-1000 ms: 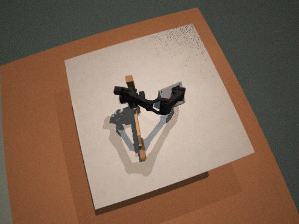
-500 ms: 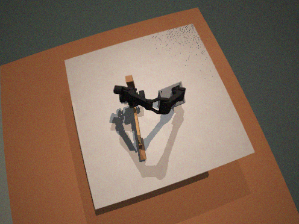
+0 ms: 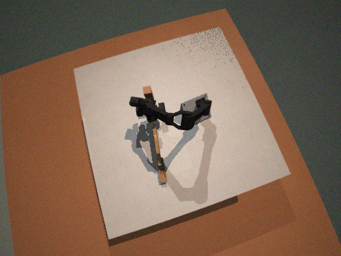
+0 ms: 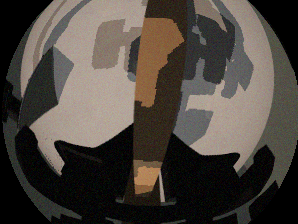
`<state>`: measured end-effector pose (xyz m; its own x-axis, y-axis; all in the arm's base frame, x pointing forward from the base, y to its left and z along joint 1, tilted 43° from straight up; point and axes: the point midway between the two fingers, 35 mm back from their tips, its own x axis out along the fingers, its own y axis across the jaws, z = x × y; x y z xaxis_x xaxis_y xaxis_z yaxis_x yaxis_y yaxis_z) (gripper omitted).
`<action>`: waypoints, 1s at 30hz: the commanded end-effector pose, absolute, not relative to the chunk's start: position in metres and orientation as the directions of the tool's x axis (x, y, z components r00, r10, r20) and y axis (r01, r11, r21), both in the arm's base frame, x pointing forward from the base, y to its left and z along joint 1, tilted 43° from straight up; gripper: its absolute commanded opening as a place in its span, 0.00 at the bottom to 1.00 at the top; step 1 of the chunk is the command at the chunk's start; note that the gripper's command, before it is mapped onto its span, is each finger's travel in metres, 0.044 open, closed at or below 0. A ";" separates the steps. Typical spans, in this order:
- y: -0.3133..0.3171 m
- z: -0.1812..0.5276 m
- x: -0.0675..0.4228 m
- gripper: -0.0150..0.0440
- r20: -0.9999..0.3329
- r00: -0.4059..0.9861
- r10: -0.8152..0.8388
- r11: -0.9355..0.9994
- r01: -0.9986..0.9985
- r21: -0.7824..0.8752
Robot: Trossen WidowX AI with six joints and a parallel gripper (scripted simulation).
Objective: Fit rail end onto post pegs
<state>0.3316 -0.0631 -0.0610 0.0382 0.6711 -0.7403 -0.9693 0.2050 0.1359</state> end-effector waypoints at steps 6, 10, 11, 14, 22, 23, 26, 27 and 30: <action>-0.066 -0.064 0.331 0.25 -0.742 0.040 0.669 0.205 -0.970 0.132; -0.067 -0.064 0.331 0.25 -0.742 0.040 0.669 0.205 -0.970 0.132; -0.067 -0.065 0.331 0.25 -0.742 0.040 0.669 0.205 -0.970 0.132; -0.068 -0.065 0.331 0.25 -0.742 0.040 0.669 0.205 -0.970 0.132; -0.067 -0.065 0.331 0.39 -0.740 0.040 0.671 0.205 -0.970 0.134; -0.067 -0.065 0.331 0.43 -0.740 0.040 0.671 0.205 -0.970 0.134; -0.067 -0.065 0.331 0.57 -0.740 0.040 0.671 0.205 -0.970 0.134; -0.067 -0.065 0.331 0.61 -0.740 0.040 0.671 0.205 -0.970 0.134; -0.067 -0.065 0.331 0.74 -0.740 0.040 0.671 0.205 -0.970 0.134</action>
